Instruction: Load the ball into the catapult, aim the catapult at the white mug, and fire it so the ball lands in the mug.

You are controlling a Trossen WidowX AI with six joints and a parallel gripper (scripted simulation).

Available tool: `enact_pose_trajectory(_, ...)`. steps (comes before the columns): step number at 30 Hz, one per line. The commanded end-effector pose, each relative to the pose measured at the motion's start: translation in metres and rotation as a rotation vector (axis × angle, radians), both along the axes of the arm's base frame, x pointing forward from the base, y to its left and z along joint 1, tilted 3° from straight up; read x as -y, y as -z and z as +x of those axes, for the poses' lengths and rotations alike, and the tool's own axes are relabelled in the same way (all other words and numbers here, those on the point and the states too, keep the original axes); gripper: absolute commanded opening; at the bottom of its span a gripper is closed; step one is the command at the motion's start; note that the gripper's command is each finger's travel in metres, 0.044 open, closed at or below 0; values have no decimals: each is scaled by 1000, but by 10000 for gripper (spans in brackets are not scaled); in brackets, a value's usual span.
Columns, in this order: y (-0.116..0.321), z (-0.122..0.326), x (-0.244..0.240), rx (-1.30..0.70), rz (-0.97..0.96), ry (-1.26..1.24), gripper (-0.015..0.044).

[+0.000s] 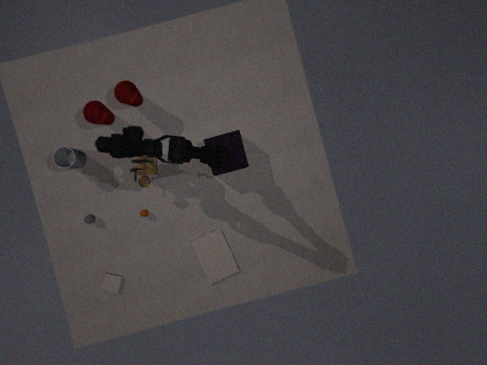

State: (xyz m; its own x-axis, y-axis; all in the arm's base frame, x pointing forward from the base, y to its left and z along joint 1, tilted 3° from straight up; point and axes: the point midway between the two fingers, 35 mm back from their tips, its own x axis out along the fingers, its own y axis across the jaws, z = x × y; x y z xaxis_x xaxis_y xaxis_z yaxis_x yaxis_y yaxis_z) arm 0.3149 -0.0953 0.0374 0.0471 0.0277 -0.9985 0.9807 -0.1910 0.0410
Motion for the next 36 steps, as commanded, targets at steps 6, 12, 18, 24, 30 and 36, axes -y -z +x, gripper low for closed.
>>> enact_pose_trajectory(6, -4, 6, 1, 22, -18, -318, 0)
enact_pose_trajectory(12, -4, 12, 2, 28, -28, -522, 0)
enact_pose_trajectory(18, -4, 24, 1, 34, -36, -672, 0)
enact_pose_trajectory(24, -5, 27, -1, 34, -36, -675, 0)
enact_pose_trajectory(30, -3, 27, -1, 34, -36, -675, 0)
enact_pose_trajectory(36, 7, 28, -1, 34, -36, -675, 0)
